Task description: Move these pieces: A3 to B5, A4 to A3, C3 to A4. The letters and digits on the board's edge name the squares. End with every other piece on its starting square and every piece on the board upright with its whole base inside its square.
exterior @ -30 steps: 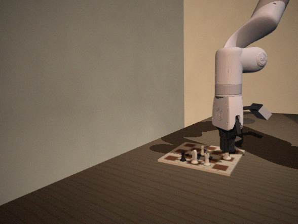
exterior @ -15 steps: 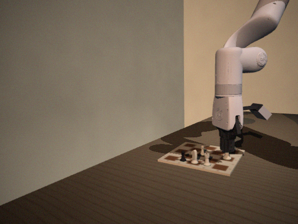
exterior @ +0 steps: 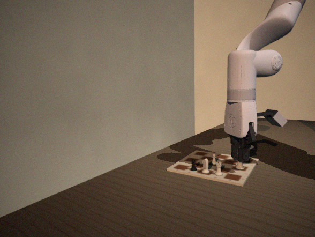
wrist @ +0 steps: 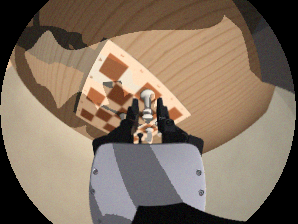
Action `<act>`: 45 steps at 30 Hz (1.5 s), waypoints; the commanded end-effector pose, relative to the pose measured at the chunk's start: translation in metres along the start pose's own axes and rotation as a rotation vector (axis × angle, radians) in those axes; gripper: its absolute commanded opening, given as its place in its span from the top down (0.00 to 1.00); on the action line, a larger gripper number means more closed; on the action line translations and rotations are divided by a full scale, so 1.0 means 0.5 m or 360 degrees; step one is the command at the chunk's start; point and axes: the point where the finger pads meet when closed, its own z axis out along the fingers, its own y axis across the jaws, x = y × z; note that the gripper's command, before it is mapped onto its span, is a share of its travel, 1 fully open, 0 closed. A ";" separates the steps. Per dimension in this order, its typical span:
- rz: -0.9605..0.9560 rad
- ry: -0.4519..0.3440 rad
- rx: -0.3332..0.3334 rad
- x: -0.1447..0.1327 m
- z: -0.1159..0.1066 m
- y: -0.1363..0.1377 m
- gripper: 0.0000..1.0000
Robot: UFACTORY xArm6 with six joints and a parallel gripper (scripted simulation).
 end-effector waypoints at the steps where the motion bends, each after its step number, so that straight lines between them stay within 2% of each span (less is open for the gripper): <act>1: 0.0001 -0.0004 0.0002 -0.002 -0.001 -0.001 0.66; 2: 0.0001 -0.0004 0.0002 -0.002 -0.001 -0.001 0.58; 18: 0.0001 -0.0004 0.0002 -0.002 -0.011 -0.001 0.58; 26: 0.0001 -0.0004 0.0002 -0.002 -0.072 -0.001 0.58; 28: 0.0001 -0.0004 0.0002 -0.002 -0.072 -0.001 0.58; 37: 0.0001 -0.0004 0.0002 -0.001 -0.162 -0.001 0.58; 45: 0.0001 -0.0004 0.0002 -0.001 -0.181 -0.001 0.58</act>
